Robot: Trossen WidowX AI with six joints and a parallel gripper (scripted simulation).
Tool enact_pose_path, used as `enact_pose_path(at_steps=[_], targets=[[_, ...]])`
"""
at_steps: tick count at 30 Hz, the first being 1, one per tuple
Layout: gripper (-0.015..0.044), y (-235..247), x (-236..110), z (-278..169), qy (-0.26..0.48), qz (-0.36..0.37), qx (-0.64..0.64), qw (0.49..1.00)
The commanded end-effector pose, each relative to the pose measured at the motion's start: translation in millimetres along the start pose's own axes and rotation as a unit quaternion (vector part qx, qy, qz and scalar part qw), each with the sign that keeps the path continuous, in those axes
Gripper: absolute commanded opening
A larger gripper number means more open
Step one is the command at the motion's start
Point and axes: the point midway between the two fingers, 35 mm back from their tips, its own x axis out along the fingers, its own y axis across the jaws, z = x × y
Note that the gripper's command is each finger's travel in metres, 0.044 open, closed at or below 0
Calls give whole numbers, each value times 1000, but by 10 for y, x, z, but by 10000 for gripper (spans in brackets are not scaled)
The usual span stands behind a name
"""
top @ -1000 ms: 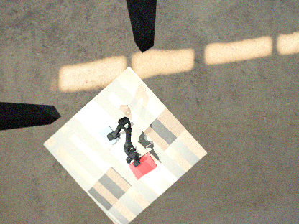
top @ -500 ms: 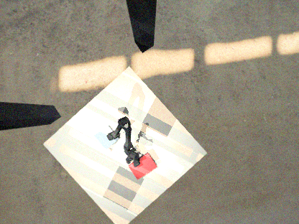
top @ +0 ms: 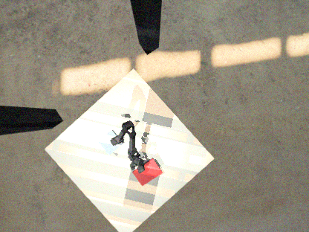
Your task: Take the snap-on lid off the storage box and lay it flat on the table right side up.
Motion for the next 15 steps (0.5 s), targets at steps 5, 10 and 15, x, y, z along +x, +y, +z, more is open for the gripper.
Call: enact_pose_path(at_steps=[5, 10, 15], targets=[[0, 28, -24, 3, 0, 2, -2, 1000], [0, 36, -31, 3, 0, 2, -2, 1000], [0, 43, -37, 3, 0, 2, -2, 1000]])
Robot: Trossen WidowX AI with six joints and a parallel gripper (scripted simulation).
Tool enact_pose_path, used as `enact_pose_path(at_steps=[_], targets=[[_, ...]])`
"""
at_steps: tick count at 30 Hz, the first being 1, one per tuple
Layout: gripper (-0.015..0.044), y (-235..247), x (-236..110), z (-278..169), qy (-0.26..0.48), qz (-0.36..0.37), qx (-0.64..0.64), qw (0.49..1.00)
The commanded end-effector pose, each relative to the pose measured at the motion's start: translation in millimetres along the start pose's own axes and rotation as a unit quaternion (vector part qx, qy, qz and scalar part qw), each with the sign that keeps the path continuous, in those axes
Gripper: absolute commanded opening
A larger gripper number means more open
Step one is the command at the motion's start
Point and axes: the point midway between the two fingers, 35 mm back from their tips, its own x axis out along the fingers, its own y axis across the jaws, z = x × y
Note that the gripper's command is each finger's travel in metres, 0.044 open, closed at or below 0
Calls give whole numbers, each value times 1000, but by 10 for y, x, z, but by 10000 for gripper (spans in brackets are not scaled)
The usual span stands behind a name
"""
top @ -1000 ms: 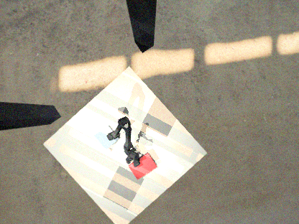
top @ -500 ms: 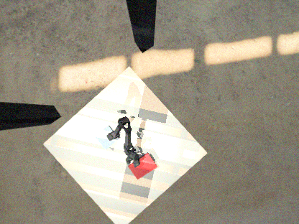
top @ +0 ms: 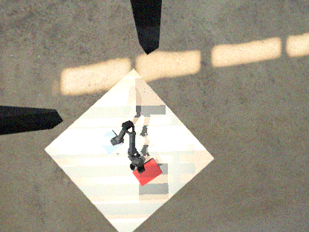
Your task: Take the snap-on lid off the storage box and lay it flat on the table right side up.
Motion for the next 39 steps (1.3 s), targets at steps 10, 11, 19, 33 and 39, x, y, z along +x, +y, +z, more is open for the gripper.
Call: enact_pose_path(at_steps=[10, 11, 19, 33, 39], targets=[[0, 22, -15, 2, 0, 1, 0, 1000], [0, 23, -14, 2, 0, 1, 0, 1000], [0, 27, -9, 2, 0, 1, 0, 1000], [0, 34, 0, 2, 0, 1, 0, 1000], [0, 37, 3, 2, 0, 1, 0, 1000]])
